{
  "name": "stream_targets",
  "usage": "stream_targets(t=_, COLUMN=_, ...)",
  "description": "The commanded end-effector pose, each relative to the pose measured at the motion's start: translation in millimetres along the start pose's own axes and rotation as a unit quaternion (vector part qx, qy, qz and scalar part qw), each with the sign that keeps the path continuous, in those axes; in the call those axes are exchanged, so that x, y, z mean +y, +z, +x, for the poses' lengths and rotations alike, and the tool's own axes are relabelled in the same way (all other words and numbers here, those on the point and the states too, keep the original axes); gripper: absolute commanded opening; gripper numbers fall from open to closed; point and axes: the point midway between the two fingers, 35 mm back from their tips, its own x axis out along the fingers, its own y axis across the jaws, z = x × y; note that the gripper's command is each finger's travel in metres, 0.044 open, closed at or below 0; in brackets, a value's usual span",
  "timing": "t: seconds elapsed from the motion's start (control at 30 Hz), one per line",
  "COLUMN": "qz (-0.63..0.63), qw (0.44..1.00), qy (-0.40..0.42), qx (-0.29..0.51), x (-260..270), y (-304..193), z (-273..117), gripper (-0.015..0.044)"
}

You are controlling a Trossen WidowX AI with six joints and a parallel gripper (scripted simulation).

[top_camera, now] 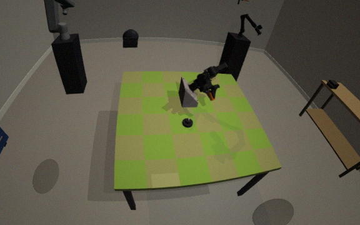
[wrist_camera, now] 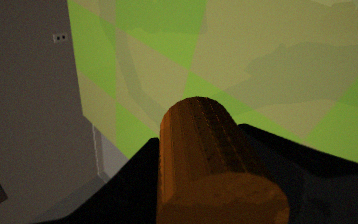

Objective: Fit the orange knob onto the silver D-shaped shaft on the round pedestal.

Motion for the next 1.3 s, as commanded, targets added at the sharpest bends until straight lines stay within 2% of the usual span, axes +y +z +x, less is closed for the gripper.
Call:
stream_targets(t=0.0, qz=-0.007, qw=0.999, qy=0.051, qx=-0.001, x=7.3, y=-0.3, z=-8.3, gripper=0.0)
stream_targets(t=0.17, qz=-0.007, qw=0.995, qy=0.097, qx=-0.001, x=12.4, y=0.3, z=-15.6, gripper=0.0)
stream_targets(t=1.27, qz=-0.005, qw=0.991, qy=0.132, qx=-0.007, x=6.2, y=7.5, z=-18.4, gripper=0.0)
